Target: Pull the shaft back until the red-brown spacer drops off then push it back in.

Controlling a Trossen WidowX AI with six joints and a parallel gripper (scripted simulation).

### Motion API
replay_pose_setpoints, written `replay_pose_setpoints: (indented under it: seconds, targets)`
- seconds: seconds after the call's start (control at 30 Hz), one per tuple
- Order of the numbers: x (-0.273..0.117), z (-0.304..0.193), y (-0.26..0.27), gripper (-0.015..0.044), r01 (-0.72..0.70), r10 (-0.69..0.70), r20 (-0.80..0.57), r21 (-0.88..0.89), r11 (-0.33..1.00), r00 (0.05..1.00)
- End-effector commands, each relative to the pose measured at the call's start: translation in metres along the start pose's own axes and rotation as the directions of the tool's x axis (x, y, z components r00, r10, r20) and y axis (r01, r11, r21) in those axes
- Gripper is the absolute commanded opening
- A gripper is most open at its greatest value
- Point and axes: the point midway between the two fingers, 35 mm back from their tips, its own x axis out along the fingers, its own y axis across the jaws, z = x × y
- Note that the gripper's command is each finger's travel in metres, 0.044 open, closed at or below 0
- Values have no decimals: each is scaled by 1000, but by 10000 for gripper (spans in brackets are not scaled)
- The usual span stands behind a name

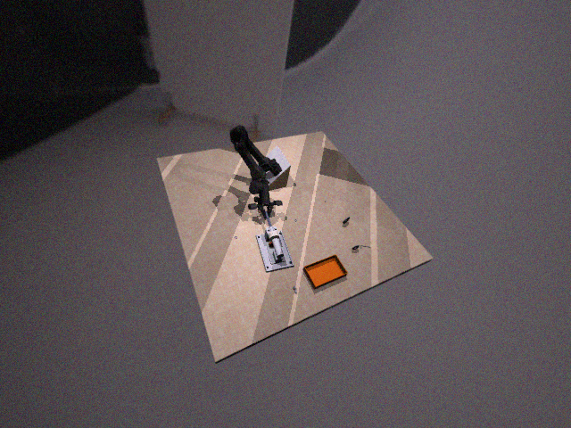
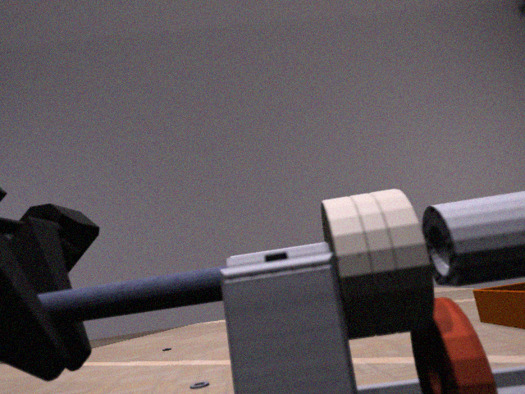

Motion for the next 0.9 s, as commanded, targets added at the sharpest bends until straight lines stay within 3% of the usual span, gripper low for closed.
replay_pose_setpoints:
  seconds: [0.0,0.87]
  targets:
    - [1,-3,0,0,1,-1,-5,-2,1000,1000]
    - [8,-9,0,0,0,0,-5,-2,1000,1000]
